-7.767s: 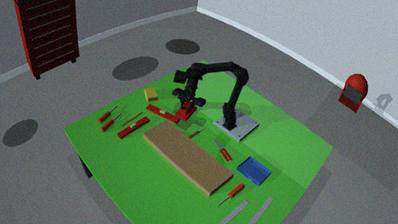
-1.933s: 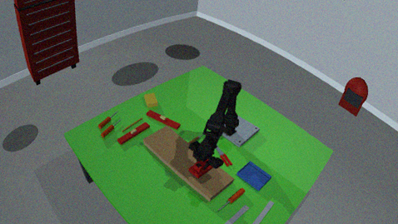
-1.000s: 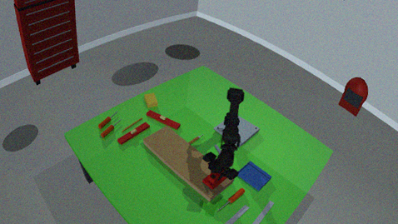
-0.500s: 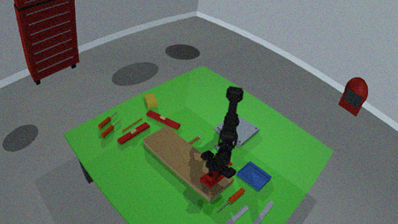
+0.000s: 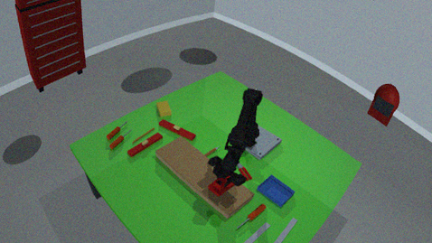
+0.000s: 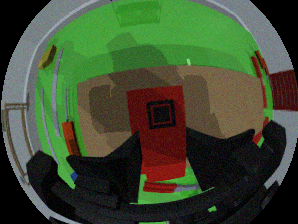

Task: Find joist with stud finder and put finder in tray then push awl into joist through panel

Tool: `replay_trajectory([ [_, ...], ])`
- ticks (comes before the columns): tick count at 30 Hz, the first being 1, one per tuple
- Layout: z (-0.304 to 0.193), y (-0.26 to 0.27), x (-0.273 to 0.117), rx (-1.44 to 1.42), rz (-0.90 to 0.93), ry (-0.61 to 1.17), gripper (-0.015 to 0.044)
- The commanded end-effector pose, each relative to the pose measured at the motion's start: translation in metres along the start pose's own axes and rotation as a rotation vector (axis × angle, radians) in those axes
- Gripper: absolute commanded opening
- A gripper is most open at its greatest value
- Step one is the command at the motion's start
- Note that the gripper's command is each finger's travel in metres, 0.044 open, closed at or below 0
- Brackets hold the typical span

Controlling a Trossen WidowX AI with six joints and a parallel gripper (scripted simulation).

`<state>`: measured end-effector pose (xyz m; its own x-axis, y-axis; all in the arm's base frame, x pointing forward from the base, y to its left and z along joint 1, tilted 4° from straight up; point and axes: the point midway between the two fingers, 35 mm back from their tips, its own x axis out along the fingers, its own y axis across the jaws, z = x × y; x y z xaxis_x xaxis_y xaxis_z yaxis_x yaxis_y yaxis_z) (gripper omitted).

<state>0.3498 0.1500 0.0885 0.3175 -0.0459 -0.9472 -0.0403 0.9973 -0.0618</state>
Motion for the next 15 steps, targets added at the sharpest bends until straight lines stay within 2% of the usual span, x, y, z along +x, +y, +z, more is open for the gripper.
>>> replay_trajectory([
  [1, -0.001, -0.019, 0.001, -0.005, 0.0, 0.003, 0.0],
  [15, -0.001, -0.075, 0.001, -0.006, -0.005, 0.003, 0.0],
])
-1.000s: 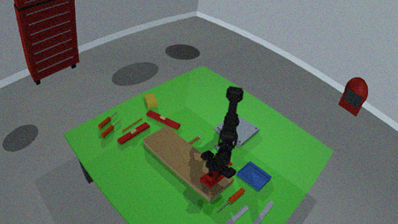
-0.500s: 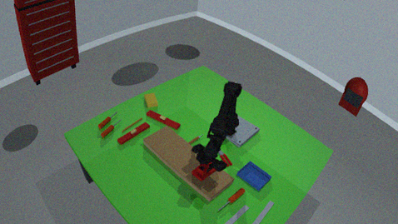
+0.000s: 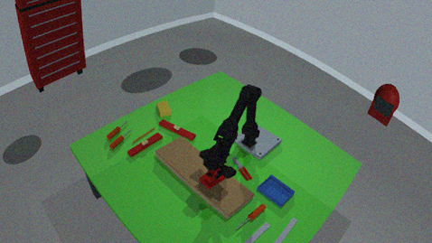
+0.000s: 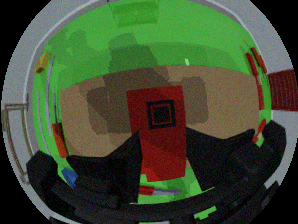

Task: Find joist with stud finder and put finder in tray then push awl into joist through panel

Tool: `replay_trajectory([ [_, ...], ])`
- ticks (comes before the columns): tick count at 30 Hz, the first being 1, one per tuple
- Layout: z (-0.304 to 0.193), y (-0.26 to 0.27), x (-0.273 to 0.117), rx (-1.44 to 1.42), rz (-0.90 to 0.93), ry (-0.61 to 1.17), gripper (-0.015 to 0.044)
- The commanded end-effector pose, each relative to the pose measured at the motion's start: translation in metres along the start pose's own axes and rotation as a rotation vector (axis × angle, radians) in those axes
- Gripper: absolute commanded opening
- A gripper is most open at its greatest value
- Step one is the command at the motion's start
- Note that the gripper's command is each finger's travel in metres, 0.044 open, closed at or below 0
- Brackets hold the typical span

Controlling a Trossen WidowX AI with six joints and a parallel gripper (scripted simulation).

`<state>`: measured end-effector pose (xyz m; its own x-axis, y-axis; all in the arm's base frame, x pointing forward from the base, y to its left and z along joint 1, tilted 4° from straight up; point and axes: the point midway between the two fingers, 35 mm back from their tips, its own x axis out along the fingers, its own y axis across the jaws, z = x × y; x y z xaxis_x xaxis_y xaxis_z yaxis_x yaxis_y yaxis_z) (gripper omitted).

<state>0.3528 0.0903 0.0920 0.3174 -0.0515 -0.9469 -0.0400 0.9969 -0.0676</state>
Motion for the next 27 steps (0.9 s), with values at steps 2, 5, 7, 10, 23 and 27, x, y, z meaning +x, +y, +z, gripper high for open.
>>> replay_trajectory([
  [2, -0.001, -0.023, 0.001, -0.005, 0.0, 0.002, 0.0],
  [5, -0.001, -0.035, 0.001, -0.005, -0.001, 0.002, 0.0],
  [7, -0.001, -0.043, 0.001, -0.005, -0.002, 0.002, 0.0],
  [10, -0.001, -0.055, 0.001, -0.006, -0.003, 0.002, 0.0],
  [23, 0.0, -0.107, 0.0, -0.007, -0.008, 0.002, 0.0],
  [27, 0.0, -0.123, 0.0, -0.008, -0.009, 0.002, 0.0],
])
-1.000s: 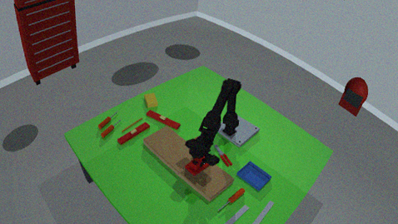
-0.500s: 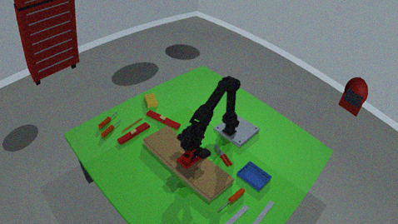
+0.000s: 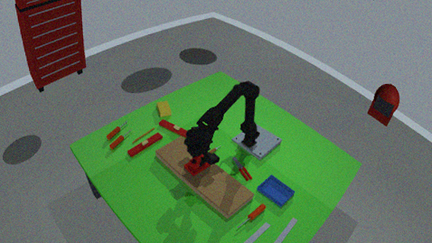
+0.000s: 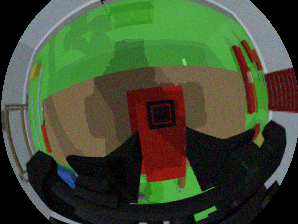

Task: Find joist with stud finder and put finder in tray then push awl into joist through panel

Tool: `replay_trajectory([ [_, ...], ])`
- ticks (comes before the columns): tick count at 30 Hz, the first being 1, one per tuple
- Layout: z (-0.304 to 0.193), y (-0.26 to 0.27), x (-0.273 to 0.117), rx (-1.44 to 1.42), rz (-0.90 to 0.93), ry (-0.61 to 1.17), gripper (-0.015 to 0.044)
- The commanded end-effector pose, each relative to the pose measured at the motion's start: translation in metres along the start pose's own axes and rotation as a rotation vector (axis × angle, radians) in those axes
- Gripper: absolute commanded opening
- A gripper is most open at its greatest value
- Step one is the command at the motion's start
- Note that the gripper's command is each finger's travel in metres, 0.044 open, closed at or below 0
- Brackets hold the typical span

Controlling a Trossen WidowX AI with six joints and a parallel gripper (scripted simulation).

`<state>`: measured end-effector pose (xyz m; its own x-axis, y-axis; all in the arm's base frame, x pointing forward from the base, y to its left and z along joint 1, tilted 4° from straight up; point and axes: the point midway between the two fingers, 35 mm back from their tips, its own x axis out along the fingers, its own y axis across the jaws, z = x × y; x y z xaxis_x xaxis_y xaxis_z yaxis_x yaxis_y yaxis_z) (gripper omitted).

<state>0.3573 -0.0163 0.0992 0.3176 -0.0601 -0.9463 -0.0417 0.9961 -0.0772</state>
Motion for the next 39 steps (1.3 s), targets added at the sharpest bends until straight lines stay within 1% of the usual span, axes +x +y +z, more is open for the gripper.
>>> replay_trajectory([
  [1, -0.001, -0.02, 0.0, -0.003, -0.001, 0.002, 0.0],
  [35, 0.0, -0.155, -0.002, -0.007, -0.014, 0.002, 0.0],
  [39, 0.0, -0.158, -0.002, -0.007, -0.014, 0.002, 0.0],
])
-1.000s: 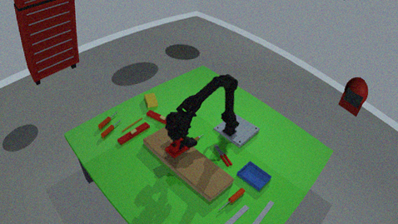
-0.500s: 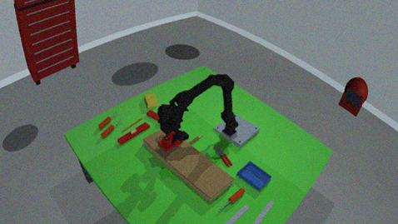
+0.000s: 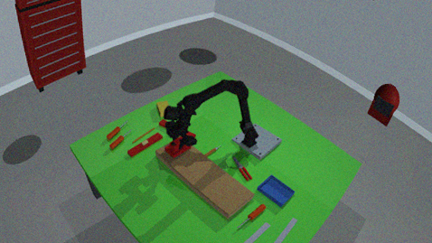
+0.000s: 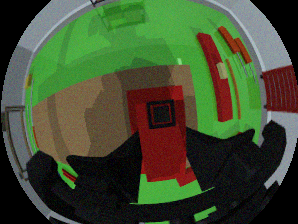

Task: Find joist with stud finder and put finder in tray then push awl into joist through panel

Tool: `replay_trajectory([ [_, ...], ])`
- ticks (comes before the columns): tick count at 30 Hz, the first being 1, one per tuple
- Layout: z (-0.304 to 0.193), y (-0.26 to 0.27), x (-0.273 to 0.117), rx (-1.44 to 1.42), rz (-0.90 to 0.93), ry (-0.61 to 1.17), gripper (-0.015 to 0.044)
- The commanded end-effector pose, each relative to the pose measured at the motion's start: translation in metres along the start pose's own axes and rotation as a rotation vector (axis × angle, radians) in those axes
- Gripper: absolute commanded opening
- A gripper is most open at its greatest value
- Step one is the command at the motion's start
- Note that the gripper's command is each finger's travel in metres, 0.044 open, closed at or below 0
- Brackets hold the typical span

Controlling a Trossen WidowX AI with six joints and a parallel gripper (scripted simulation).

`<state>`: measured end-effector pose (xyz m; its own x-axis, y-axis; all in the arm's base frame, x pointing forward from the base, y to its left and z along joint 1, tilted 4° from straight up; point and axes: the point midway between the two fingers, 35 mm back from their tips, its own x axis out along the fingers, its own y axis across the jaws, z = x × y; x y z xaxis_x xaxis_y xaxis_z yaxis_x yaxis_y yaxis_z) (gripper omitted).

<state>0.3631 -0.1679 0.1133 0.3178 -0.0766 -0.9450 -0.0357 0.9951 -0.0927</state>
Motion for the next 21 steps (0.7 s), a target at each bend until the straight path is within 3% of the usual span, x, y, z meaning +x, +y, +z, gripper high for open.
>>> replay_trajectory([
  [1, 0.0, 0.0, 0.0, 0.0, 0.0, 0.0, 0.0],
  [11, 0.002, -0.001, -0.004, 0.0, 0.0, 0.0, 0.0],
  [21, 0.017, -0.005, -0.042, -0.004, 0.001, 0.0, 0.0],
])
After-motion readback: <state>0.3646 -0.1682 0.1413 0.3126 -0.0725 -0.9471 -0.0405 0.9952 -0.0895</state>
